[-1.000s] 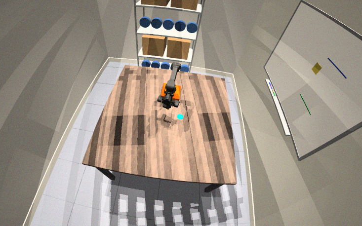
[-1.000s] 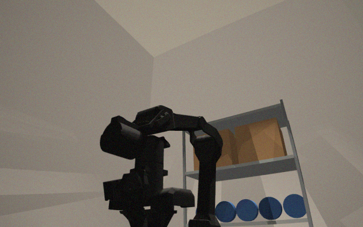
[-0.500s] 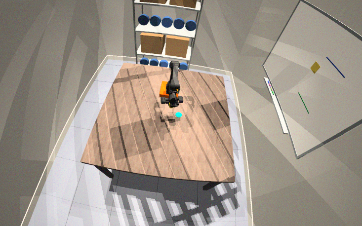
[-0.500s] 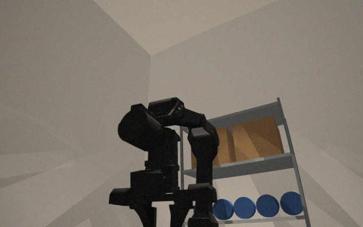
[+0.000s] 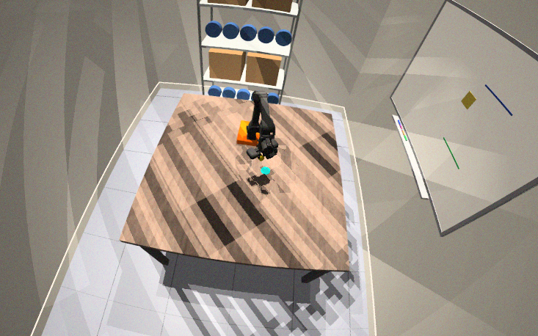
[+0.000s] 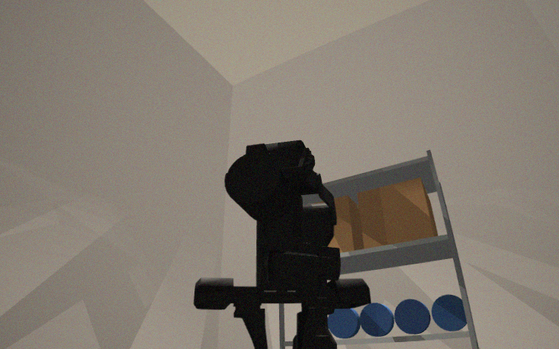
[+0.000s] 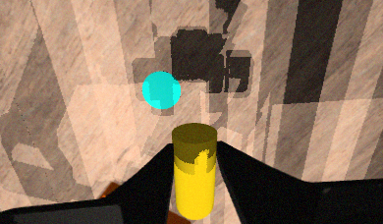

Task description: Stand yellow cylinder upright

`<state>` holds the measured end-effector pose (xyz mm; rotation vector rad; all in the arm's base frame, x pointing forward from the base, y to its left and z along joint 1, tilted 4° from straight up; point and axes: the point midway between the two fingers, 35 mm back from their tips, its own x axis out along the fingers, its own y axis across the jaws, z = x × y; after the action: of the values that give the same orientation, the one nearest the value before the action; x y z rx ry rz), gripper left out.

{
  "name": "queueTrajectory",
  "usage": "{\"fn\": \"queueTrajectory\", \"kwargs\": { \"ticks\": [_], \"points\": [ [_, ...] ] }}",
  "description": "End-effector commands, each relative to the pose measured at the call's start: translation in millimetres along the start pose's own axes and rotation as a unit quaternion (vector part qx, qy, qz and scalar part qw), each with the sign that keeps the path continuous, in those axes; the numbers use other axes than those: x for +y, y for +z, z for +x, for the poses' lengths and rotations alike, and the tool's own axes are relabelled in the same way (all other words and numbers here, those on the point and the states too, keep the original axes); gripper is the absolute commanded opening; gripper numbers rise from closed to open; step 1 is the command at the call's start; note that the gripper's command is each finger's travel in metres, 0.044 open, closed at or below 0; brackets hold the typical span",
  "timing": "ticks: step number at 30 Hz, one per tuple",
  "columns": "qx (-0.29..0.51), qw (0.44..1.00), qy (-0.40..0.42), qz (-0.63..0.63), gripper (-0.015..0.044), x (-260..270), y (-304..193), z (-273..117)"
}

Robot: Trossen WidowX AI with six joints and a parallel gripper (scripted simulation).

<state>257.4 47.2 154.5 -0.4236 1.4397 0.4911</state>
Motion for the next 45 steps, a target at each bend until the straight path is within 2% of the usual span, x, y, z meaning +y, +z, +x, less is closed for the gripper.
{"fn": "queueTrajectory", "kwargs": {
  "ticks": [1,13,20,45],
  "points": [
    [0.001,0.998,-0.001,-0.067,0.0105,10,7,-2],
    [-0.002,0.972,0.000,-0.236,0.0105,38,20,-6],
    [-0.004,0.971,0.001,-0.237,0.0105,38,21,-5],
    [-0.088,0.978,0.025,-0.186,0.0105,32,42,13]
  ]
}}
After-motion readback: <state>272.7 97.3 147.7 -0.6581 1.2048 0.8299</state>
